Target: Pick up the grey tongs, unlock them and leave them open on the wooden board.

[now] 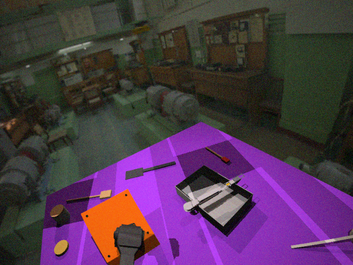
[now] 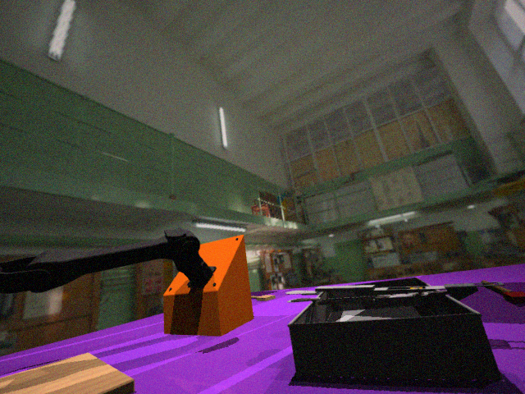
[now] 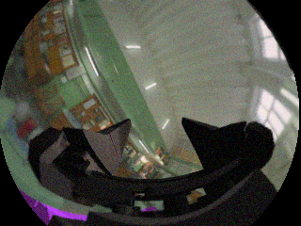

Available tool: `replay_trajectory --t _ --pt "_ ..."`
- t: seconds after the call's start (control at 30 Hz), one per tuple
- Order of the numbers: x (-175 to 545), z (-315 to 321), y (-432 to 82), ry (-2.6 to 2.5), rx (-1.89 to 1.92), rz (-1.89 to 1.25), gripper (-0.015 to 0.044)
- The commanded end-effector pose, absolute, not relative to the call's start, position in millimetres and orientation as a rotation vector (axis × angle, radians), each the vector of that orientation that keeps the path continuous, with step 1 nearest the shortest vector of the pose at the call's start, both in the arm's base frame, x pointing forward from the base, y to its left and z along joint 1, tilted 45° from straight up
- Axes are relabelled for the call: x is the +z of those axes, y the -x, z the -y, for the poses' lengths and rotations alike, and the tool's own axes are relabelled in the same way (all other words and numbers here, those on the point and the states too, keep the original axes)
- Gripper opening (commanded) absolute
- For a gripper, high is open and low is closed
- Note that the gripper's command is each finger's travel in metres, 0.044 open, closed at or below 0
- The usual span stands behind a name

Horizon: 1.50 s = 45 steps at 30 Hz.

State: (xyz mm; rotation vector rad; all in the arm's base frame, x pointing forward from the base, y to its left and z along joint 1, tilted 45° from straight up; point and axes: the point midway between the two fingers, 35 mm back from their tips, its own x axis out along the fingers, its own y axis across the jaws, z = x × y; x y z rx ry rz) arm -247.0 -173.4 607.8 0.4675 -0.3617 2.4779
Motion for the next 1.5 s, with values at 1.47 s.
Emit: replay_trajectory --t 1.47 --pt "671 -88 64 -0.773 1.835 -0.069 0.0260"
